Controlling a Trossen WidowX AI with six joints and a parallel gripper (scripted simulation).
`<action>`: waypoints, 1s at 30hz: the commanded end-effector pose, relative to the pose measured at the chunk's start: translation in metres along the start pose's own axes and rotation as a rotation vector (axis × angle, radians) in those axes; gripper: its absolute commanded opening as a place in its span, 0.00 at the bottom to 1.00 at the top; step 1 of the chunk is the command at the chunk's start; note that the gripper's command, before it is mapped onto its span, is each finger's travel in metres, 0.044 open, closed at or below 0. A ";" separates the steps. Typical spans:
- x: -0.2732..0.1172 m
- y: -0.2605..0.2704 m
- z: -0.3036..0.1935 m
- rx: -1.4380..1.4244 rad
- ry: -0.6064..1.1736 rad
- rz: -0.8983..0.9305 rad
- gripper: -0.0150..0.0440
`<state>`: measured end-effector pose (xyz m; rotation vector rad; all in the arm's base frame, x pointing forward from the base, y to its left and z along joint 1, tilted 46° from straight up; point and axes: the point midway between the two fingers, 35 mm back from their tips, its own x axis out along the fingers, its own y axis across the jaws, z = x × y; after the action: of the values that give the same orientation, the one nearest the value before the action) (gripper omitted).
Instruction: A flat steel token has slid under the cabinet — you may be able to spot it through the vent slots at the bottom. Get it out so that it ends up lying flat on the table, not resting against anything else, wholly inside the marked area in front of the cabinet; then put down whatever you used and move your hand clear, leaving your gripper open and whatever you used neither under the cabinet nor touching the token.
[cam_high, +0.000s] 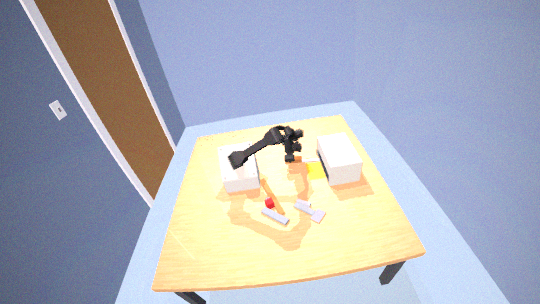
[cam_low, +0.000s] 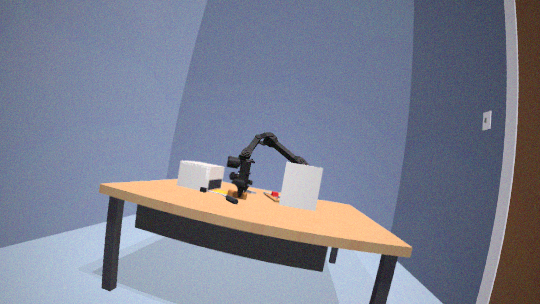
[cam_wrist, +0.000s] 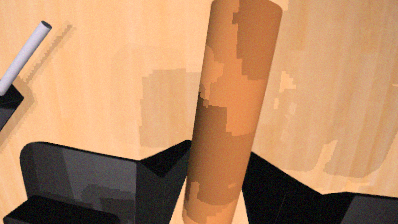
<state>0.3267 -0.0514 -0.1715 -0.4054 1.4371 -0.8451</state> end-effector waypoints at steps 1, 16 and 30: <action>0.000 0.000 0.008 0.003 -0.001 0.004 0.25; 0.000 0.000 0.025 0.004 -0.001 0.004 0.25; 0.000 0.000 0.040 0.004 -0.002 0.003 0.25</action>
<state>0.3593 -0.0593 -0.1668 -0.4041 1.4359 -0.8457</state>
